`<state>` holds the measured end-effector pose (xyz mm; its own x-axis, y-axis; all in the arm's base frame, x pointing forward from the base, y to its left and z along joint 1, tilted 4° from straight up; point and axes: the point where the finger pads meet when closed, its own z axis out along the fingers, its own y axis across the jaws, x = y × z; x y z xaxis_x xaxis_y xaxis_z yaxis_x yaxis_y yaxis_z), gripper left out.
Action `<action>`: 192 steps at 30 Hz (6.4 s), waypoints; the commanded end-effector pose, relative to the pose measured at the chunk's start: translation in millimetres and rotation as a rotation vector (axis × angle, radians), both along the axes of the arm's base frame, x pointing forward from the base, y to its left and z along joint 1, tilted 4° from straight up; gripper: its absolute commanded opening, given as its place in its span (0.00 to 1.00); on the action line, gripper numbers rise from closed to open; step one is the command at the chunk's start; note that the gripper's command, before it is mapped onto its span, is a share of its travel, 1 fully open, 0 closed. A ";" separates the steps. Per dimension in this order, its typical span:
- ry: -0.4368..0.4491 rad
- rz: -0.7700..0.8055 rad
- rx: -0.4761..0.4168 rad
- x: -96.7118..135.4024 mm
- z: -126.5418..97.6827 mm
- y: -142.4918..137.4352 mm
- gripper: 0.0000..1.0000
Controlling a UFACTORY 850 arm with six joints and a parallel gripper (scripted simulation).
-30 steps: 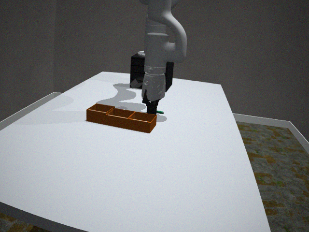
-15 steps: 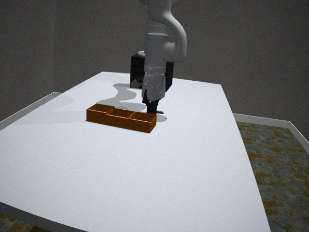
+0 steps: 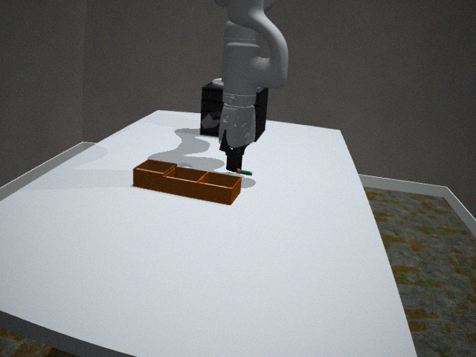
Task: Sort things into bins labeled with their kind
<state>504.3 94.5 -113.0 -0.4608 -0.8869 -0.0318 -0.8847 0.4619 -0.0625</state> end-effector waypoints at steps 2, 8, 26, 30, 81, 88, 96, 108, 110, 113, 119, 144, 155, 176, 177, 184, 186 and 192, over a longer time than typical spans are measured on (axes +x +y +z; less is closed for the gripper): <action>-0.001 0.000 -0.002 -0.5 16.5 0.2 0.00; -0.001 0.000 -0.002 -1.4 29.8 0.2 0.00; -0.001 0.000 -0.002 -3.0 43.4 0.1 0.00; -0.001 0.000 -0.002 -3.6 45.9 0.0 0.00; -0.001 0.392 -0.030 111.3 44.9 -93.1 0.00; 0.000 0.392 -0.030 112.3 31.0 -93.1 0.00; 0.000 0.392 -0.030 113.1 19.0 -93.2 0.00; 0.000 0.392 -0.030 114.1 3.6 -93.0 0.00; 0.000 0.392 -0.030 114.0 3.6 -92.9 0.00; 0.000 0.392 -0.030 113.8 3.6 -92.8 0.00; 0.000 0.392 -0.030 113.6 3.6 -92.7 0.23; 0.000 0.392 -0.030 112.9 14.1 -92.7 0.23; 0.000 0.392 -0.030 111.8 28.9 -92.7 0.23; -0.001 0.328 -0.025 82.9 53.4 -72.9 0.23; -0.001 0.328 -0.025 76.2 53.1 -68.0 0.23; 0.000 0.328 -0.025 29.2 50.7 -33.4 0.23; 0.000 0.328 -0.025 15.7 50.0 -23.5 0.23; 0.000 0.328 -0.025 -11.3 48.5 -3.8 0.23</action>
<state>499.1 83.8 -65.4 -0.1483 -0.9887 -0.0199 -0.9869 0.1492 -0.0608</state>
